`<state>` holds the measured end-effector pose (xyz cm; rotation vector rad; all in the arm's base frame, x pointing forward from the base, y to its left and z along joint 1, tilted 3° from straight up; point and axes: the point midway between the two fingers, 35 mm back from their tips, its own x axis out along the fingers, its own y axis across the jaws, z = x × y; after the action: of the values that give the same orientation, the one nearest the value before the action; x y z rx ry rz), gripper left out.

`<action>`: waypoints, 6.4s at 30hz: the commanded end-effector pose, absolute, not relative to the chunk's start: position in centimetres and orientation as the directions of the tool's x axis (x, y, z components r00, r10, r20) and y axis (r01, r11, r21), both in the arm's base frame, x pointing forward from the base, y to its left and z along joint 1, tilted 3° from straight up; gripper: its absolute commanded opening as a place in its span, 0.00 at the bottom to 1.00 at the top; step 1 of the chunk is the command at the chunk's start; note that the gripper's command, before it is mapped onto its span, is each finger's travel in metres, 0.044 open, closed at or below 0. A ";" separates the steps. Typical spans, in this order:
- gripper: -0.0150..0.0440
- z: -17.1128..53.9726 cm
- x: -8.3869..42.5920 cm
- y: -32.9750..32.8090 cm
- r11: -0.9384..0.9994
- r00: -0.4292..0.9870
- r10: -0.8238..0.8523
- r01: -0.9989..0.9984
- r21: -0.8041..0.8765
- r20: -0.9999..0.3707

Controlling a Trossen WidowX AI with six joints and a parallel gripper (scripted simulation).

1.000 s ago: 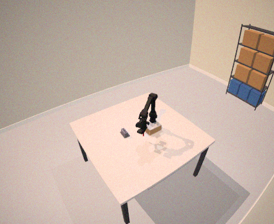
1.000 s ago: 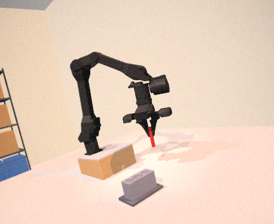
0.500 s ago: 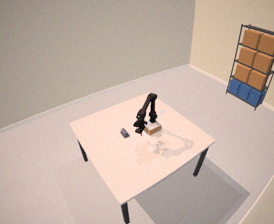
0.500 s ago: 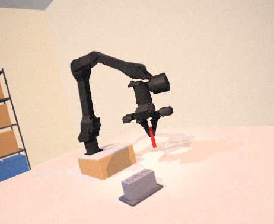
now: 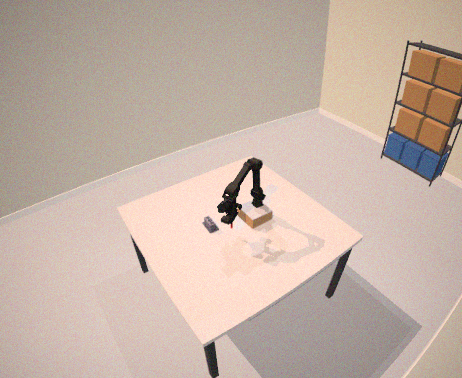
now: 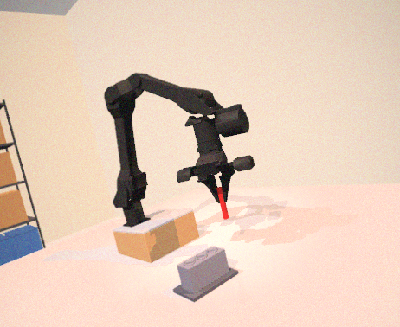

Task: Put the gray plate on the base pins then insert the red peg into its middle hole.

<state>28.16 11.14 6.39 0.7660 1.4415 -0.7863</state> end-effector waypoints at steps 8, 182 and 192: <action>0.25 6.2 30.2 8.7 0.538 -0.019 -0.004 0.843 -0.018 -1.000; 0.25 4.3 36.4 -4.7 0.533 -0.019 -0.015 0.846 -0.024 -1.000; 0.25 4.2 36.4 -4.6 0.533 -0.019 -0.015 0.846 -0.024 -1.000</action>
<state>36.39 -4.66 4.35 0.7685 1.4330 -0.8038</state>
